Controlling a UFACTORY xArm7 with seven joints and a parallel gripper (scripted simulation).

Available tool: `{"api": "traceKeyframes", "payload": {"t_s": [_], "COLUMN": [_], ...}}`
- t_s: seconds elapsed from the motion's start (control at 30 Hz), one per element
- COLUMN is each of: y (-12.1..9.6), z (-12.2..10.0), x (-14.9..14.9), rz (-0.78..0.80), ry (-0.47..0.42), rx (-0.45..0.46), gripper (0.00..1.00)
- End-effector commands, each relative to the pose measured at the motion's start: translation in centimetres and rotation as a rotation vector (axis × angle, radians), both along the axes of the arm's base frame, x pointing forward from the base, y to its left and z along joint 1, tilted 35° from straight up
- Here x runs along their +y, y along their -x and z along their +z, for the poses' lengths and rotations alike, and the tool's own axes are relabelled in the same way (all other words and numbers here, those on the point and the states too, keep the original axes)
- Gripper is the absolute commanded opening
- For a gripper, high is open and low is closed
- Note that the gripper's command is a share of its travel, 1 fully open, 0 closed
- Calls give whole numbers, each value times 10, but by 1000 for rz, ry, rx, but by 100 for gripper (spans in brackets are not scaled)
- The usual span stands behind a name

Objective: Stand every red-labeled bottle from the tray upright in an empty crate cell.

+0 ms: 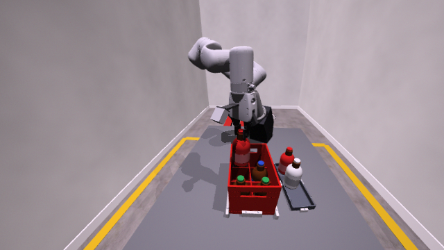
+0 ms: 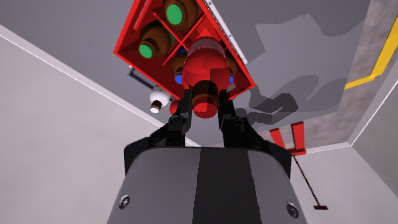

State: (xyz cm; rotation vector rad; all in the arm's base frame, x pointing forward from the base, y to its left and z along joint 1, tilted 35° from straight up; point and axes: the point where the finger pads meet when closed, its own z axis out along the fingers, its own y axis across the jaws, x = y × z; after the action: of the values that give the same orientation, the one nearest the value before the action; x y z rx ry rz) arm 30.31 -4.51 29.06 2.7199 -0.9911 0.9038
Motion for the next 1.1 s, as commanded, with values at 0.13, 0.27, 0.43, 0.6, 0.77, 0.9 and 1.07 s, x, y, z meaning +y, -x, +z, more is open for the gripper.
{"api": "traceKeyframes", "payload": {"t_s": [0.13, 0.27, 0.43, 0.6, 0.77, 0.9, 1.07], "y": [-4, -6, -9, -10, -11, -11, -11], "z": [-4, -8, -11, -13, -15, -16, -16], "x": [-2, -4, -5, -6, -7, -7, -7], "rz": [0, 0, 0, 0, 0, 0, 0], "ry": [0, 0, 0, 0, 0, 0, 0], "rx": [-4, -4, -4, -4, -4, -4, -4], "gripper": [0, 0, 0, 0, 0, 0, 0]}}
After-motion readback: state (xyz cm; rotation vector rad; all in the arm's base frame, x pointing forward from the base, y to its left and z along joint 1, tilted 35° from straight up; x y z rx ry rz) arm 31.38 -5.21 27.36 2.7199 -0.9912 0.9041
